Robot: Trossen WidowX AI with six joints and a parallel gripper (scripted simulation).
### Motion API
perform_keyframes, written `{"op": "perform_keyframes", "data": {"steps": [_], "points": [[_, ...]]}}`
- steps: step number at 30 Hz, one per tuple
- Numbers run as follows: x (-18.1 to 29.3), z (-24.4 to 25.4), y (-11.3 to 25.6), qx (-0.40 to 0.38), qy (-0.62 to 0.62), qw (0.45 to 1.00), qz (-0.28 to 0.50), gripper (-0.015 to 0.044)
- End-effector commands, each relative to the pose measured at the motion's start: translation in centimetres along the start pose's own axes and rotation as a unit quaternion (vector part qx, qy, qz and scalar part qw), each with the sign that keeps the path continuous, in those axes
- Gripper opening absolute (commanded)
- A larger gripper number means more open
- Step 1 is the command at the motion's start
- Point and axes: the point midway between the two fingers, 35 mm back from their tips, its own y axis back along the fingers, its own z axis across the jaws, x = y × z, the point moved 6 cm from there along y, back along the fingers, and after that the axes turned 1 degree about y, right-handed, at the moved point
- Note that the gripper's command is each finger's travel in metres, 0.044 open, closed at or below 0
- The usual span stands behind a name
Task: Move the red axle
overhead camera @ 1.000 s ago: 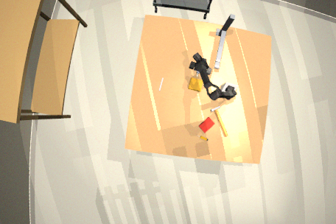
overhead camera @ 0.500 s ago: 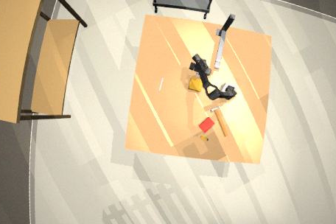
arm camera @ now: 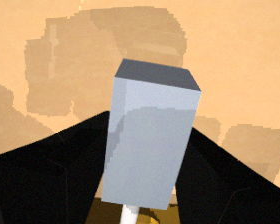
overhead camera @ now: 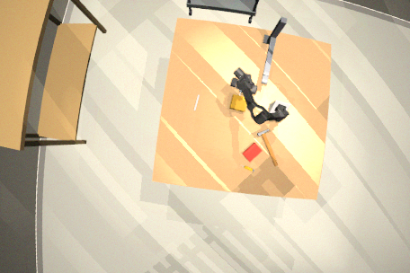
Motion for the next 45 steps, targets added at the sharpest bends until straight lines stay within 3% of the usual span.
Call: {"op": "perform_keyframes", "data": {"steps": [1, 33, 45], "points": [[0.8, -0.1, -0.1, 0.001, -0.001, 1.000, 0.002, 0.0000], [3.7, -0.4, -0.2, 0.002, -0.001, 1.000, 0.003, 0.0000], [-1.0, 0.0, -0.1, 0.001, -0.001, 1.000, 0.001, 0.0000]]}}
